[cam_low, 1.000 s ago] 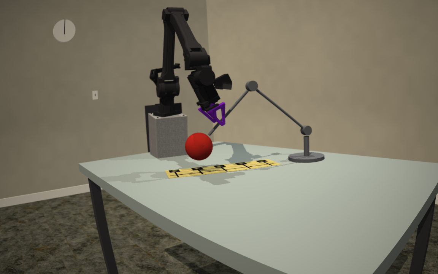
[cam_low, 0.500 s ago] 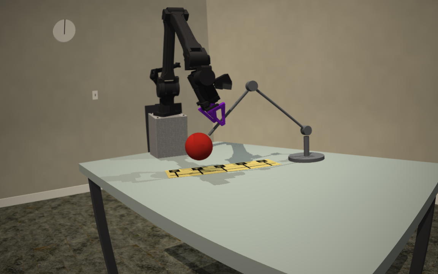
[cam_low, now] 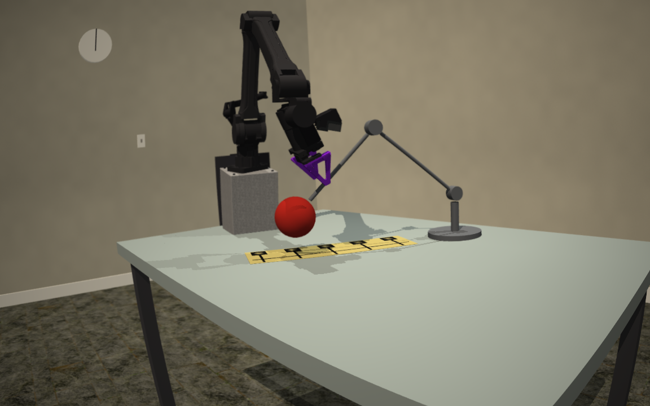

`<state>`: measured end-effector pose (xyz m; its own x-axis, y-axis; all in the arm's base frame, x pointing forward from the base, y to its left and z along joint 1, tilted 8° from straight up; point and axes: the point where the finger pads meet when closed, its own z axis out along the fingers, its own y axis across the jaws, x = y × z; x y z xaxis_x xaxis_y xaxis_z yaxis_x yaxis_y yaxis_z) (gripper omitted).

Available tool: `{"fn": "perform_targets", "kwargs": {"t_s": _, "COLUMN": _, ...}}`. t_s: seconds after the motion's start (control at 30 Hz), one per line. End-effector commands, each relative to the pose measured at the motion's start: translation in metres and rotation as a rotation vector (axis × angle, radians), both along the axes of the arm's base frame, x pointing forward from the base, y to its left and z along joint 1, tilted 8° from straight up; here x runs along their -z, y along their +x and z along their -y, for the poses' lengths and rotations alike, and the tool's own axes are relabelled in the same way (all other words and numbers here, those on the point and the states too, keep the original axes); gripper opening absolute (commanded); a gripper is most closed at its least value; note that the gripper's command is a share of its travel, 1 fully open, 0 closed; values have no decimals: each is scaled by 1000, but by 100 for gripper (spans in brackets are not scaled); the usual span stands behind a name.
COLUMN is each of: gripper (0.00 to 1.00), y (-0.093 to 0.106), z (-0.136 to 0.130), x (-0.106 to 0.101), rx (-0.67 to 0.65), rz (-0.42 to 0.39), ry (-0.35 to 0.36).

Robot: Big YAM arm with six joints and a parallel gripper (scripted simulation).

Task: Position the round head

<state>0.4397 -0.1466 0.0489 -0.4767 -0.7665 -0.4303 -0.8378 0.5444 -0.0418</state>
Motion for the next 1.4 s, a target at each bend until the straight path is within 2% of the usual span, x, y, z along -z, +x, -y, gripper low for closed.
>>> {"fn": "perform_targets", "kwargs": {"t_s": 0.0, "gripper": 100, "y": 1, "z": 14, "x": -36, "rx": 3, "rz": 51, "ry": -24}}
{"fn": "perform_targets", "kwargs": {"t_s": 0.2, "gripper": 100, "y": -9, "z": 22, "x": -59, "rx": 3, "rz": 51, "ry": -24}}
{"fn": "perform_targets", "kwargs": {"t_s": 0.77, "gripper": 100, "y": -41, "z": 32, "x": -92, "rx": 12, "rz": 2, "ry": -1}}
{"fn": "perform_targets", "kwargs": {"t_s": 1.37, "gripper": 100, "y": -33, "z": 42, "x": -117, "rx": 19, "rz": -59, "ry": 36}}
